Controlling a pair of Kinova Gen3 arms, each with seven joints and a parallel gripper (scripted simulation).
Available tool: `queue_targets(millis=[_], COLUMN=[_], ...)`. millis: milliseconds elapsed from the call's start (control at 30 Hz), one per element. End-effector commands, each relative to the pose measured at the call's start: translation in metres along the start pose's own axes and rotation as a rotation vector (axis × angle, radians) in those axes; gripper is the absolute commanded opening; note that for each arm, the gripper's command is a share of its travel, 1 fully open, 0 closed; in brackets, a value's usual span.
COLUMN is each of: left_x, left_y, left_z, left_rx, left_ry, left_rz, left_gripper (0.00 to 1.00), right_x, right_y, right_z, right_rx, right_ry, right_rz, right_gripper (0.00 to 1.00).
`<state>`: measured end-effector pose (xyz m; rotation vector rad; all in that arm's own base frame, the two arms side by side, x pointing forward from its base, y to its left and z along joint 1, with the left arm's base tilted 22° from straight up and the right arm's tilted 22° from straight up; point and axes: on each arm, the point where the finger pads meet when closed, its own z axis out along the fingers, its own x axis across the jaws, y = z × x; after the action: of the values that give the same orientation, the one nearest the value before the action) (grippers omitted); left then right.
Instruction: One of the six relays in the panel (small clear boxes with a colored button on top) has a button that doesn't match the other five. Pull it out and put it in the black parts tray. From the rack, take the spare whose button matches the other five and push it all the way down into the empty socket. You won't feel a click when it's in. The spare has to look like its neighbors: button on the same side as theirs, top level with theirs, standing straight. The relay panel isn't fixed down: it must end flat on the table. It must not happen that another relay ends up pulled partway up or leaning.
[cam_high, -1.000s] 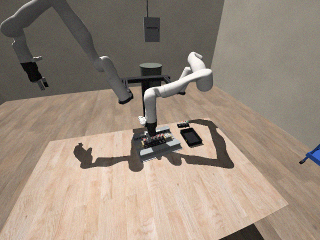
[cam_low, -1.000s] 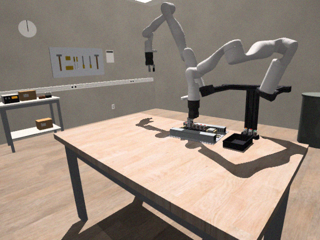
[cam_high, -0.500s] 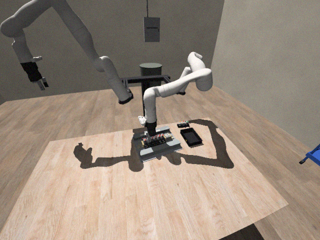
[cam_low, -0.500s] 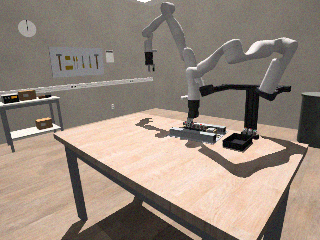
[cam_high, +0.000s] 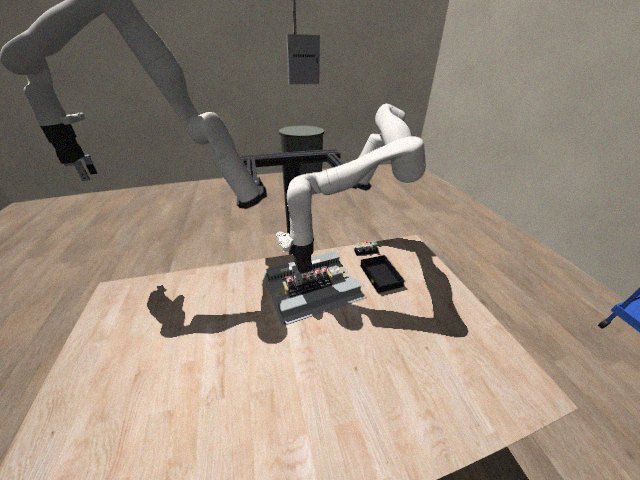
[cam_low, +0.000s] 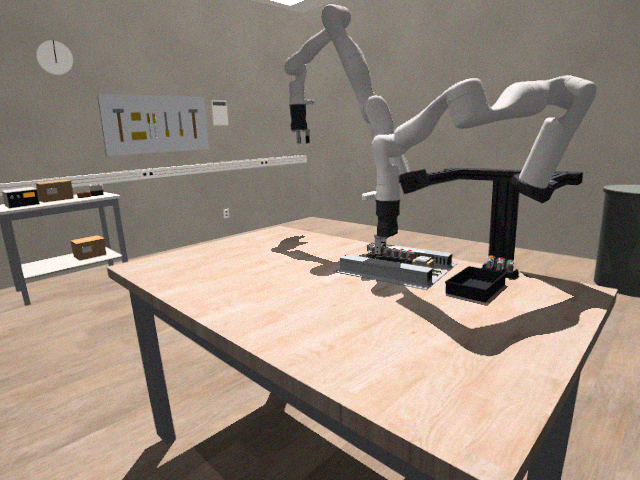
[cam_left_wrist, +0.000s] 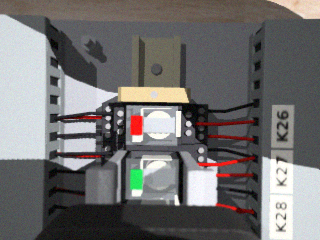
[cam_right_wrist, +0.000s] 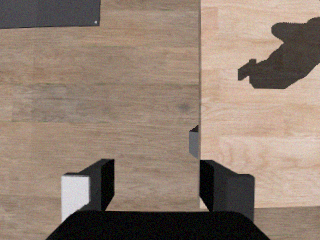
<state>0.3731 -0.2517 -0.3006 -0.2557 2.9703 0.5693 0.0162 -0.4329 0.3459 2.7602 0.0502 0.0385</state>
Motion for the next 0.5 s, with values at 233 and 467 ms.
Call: queue_targets(millis=[233,467], left_x=[-0.0008,-0.0010], left_y=[-0.0007,-0.0007], left_z=[-0.0011,-0.0011], left_rx=[0.002,0.002], left_ry=[0.009,0.017], left_rz=[0.000,0.000], left_gripper=[0.00,0.00], right_x=[-0.0001,-0.0001], right_y=[0.0003,0.0003], right_z=[-0.0005,-0.0005], right_rx=[-0.001,-0.001], right_ry=[0.000,0.000], right_rz=[0.000,0.000], right_gripper=[1.00,1.00])
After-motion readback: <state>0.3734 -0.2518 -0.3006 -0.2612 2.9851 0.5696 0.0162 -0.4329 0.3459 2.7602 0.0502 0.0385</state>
